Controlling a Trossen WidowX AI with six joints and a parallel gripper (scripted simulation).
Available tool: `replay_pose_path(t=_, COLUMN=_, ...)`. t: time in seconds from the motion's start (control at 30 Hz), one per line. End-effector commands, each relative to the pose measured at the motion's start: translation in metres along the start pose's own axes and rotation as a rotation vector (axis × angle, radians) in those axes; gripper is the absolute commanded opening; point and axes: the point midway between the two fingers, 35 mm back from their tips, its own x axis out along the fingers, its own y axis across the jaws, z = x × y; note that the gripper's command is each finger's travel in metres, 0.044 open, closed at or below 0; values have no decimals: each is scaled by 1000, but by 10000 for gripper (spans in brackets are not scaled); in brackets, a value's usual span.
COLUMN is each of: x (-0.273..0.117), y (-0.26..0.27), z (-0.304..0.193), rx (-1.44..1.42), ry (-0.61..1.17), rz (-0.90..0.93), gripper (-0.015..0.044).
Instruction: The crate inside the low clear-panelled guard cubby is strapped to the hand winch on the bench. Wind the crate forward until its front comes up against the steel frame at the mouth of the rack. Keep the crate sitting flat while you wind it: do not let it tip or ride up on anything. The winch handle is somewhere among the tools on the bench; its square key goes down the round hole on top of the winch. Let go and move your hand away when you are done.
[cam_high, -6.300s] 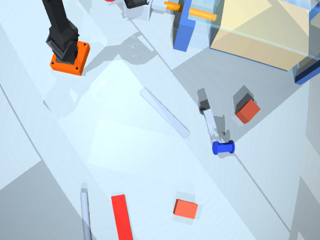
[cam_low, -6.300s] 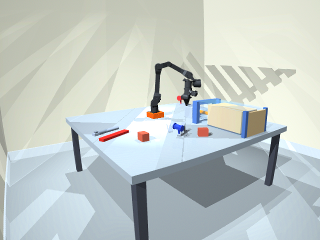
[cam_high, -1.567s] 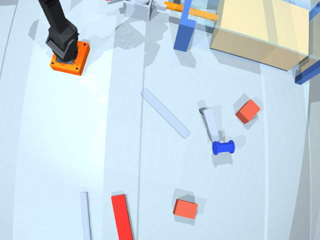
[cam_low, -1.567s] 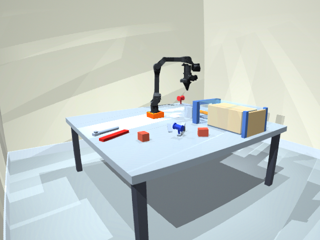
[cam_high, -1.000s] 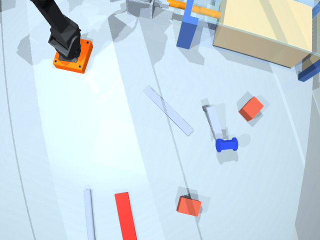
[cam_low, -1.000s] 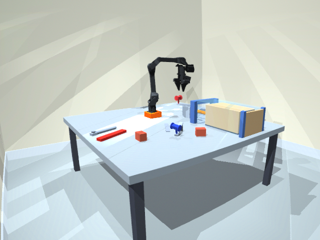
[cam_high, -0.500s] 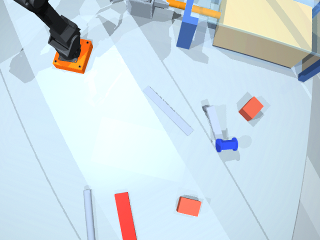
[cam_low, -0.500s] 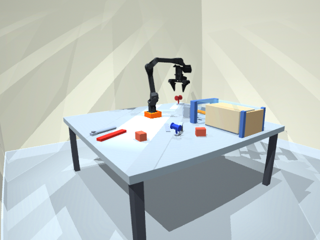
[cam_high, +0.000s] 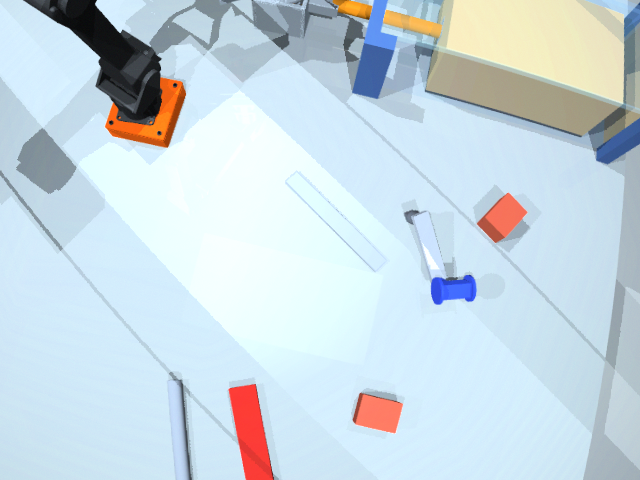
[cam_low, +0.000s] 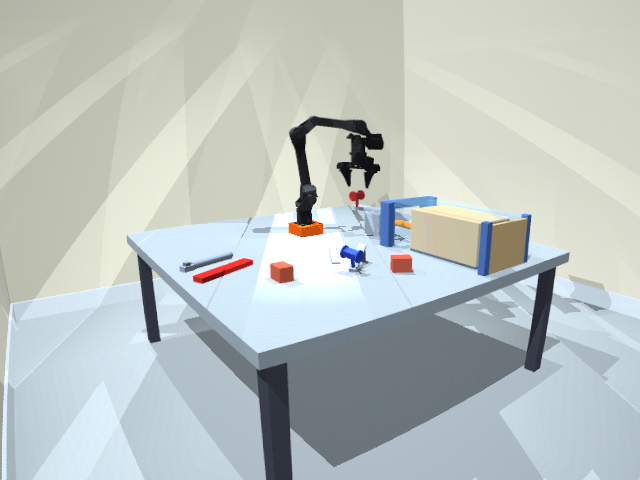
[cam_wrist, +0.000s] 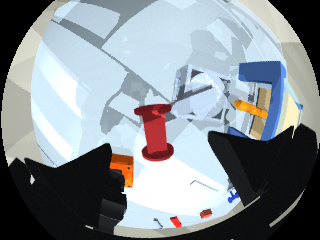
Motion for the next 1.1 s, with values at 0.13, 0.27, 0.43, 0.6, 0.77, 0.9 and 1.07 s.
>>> replay_pose_path(t=0.13, x=15, y=-1, z=-1, rx=-6, ry=4, rz=-3, gripper=440)
replay_pose_path(t=0.27, x=21, y=-1, z=-1, rx=-6, ry=4, rz=-3, gripper=440)
replay_pose_path(t=0.43, x=29, y=-1, z=-1, rx=-6, ry=4, rz=-3, gripper=440)
replay_pose_path(t=0.6, x=37, y=-1, z=-1, rx=-6, ry=4, rz=-3, gripper=440)
replay_pose_path(t=0.77, x=46, y=0, z=-1, rx=-6, ry=4, rz=-3, gripper=440)
replay_pose_path(t=0.9, x=52, y=0, z=-2, rx=-6, ry=4, rz=-3, gripper=440)
replay_pose_path(t=1.07, x=60, y=1, z=-3, rx=-6, ry=4, rz=-3, gripper=440)
